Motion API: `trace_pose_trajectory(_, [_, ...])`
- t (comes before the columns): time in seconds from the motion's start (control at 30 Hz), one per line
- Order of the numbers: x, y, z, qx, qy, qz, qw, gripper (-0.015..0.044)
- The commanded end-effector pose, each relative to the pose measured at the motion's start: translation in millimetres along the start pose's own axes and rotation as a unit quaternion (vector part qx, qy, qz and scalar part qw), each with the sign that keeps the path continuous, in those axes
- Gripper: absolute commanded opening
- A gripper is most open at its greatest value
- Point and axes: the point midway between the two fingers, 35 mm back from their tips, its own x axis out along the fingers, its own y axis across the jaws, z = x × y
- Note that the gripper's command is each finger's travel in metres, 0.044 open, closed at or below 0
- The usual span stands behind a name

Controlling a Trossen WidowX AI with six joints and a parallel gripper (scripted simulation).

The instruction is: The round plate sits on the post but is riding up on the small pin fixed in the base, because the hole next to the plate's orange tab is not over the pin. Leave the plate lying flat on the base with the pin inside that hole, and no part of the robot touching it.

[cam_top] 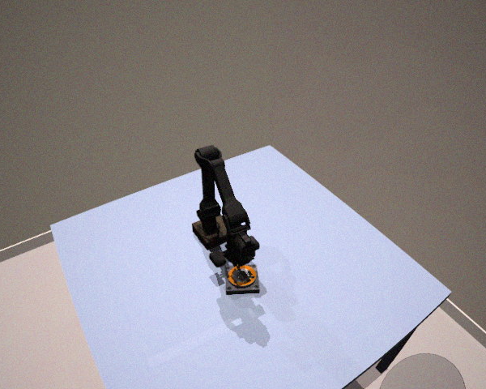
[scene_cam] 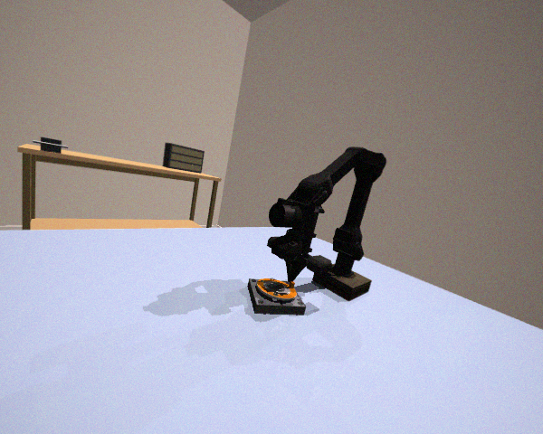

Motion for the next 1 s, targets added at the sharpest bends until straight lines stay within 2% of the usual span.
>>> trace_pose_trajectory(0.0, [1.3,7.3,-1.6,-0.002,0.003,0.007,1.000,0.0000])
trace_pose_trajectory(0.97, [0.2,34.8,13.1,-0.002,0.003,0.008,1.000,0.0000])
